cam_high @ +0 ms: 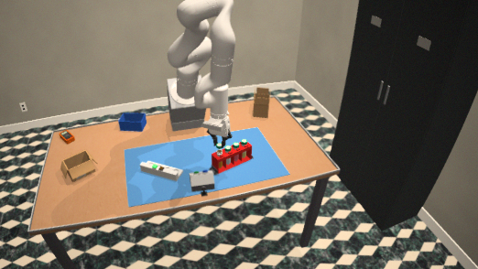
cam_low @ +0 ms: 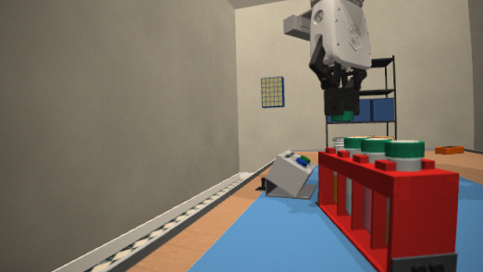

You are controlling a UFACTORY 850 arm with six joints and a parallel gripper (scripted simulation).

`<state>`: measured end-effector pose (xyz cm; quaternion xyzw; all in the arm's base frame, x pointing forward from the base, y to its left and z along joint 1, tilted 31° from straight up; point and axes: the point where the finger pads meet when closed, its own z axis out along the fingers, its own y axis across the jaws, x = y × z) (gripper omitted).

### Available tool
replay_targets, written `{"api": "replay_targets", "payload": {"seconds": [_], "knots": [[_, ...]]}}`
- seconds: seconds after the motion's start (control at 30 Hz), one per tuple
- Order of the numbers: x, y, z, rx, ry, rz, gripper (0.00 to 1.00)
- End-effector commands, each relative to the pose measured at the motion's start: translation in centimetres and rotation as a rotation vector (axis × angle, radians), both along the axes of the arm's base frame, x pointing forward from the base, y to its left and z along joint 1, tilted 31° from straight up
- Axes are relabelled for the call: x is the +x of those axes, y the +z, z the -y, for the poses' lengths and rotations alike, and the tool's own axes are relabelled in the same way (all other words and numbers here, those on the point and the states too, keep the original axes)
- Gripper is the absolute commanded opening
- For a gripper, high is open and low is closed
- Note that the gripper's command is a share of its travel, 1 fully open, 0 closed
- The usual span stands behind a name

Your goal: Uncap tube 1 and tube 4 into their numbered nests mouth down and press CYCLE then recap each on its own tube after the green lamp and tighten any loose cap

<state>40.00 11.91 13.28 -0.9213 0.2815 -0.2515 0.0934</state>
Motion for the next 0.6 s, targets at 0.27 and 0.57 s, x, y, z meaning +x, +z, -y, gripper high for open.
{"api": "replay_targets", "payload": {"seconds": [0.27,0.57], "knots": [[1.3,-2.1,-0.1,-0.003,-0.001,0.001,0.00],[1.3,-2.1,-0.1,-0.003,-0.001,0.001,0.00]]}}
